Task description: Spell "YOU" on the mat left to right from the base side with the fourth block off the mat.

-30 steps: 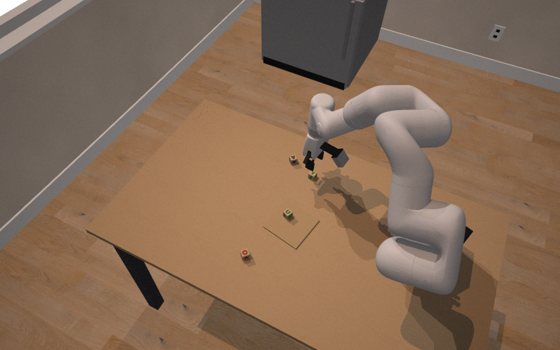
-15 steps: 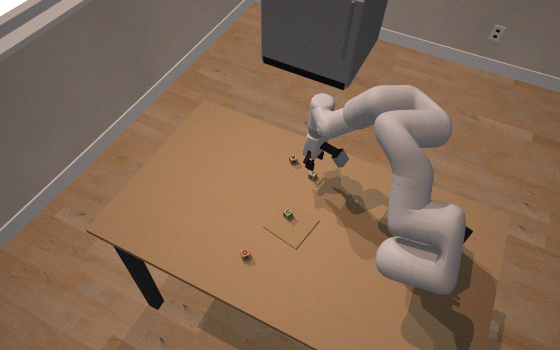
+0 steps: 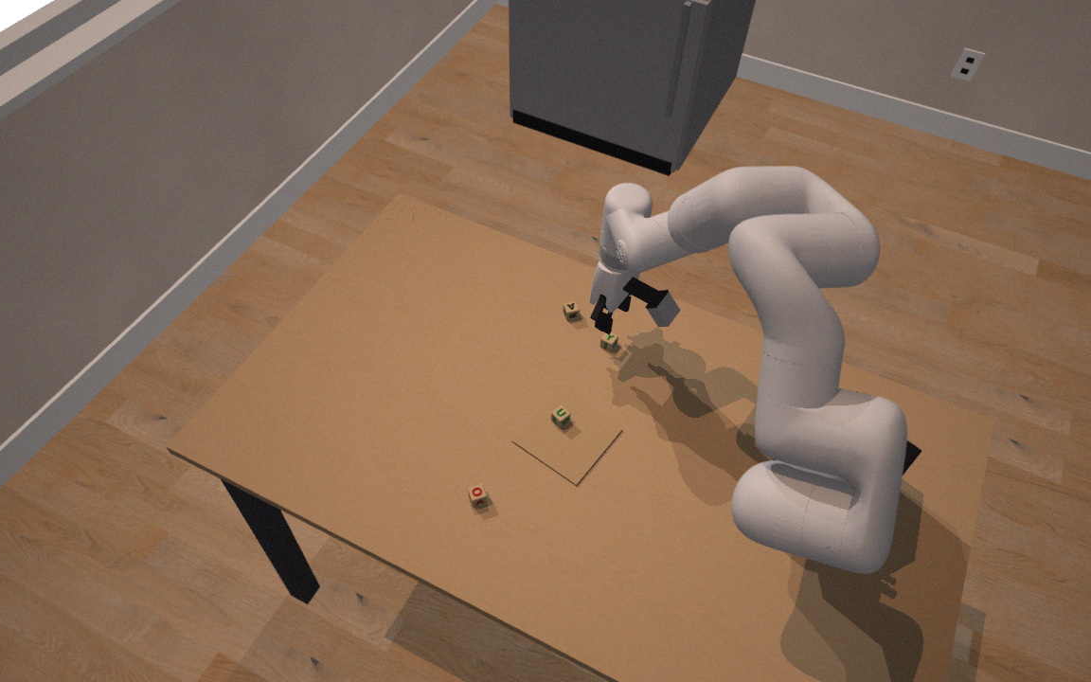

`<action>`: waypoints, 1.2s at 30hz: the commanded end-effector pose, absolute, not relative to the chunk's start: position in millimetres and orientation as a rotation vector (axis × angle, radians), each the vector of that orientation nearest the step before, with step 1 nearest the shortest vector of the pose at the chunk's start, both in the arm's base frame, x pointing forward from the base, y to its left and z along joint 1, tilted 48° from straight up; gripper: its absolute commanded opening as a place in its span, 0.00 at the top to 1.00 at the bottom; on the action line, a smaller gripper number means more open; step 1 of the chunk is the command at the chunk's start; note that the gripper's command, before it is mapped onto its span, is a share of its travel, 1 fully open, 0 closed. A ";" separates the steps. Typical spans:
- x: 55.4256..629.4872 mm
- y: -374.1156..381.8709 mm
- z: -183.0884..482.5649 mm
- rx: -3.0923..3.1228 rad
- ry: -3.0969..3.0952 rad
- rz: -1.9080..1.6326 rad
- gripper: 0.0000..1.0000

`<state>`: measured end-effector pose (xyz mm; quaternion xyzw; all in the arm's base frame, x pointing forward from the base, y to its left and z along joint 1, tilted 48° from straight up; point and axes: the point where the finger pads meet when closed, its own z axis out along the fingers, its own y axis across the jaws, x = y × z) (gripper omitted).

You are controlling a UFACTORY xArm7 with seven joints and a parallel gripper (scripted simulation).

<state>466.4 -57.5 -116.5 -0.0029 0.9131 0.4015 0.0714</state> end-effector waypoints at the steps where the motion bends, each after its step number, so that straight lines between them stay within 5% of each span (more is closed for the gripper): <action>1: 467.8 -57.5 -118.1 -0.016 2.743 1.201 0.37; 36: 472.4 -27.1 -147.4 -0.016 2.743 1.201 0.37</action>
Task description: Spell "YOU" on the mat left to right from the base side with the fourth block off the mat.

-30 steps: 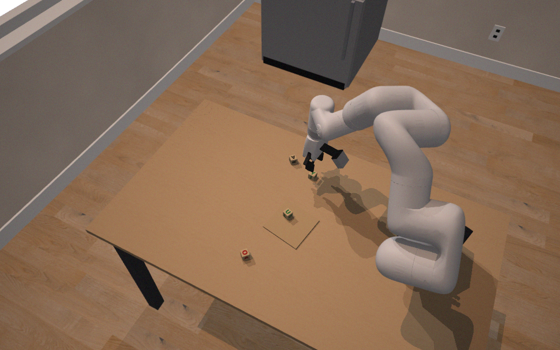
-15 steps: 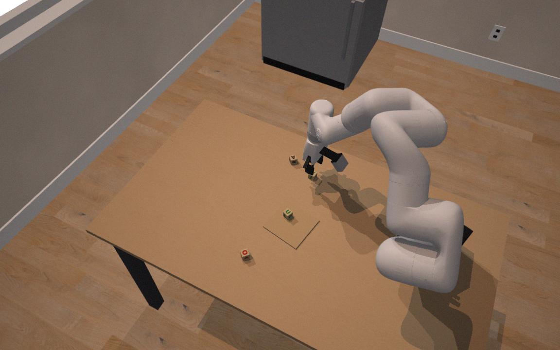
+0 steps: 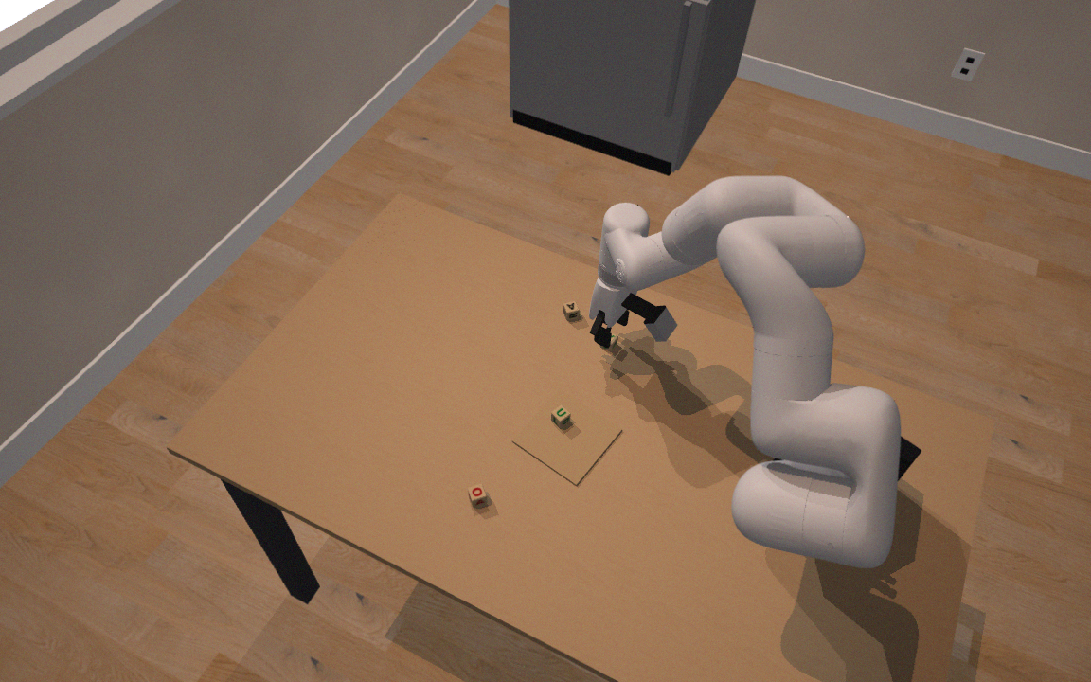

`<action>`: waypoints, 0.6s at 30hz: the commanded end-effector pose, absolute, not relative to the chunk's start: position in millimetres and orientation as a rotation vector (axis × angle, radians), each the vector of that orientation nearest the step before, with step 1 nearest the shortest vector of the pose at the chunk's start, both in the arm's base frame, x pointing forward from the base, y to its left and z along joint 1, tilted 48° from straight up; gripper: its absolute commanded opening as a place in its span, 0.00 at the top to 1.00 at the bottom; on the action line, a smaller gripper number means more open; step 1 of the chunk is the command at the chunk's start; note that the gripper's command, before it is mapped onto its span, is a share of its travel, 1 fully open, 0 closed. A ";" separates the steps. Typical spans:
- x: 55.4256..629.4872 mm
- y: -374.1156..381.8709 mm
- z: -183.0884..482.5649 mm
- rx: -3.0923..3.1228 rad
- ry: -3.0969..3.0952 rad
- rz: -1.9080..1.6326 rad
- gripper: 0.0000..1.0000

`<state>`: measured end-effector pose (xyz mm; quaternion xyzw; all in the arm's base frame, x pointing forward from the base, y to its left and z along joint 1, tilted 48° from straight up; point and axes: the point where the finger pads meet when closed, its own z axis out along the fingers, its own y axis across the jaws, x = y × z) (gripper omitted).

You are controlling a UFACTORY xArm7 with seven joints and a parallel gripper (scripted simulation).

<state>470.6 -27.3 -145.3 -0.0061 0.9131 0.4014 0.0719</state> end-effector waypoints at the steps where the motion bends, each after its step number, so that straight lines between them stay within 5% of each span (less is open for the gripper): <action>1: 472.5 -26.5 -148.0 -0.016 2.743 1.201 0.37; 18: 472.9 -23.6 -150.7 -0.016 2.743 1.201 0.37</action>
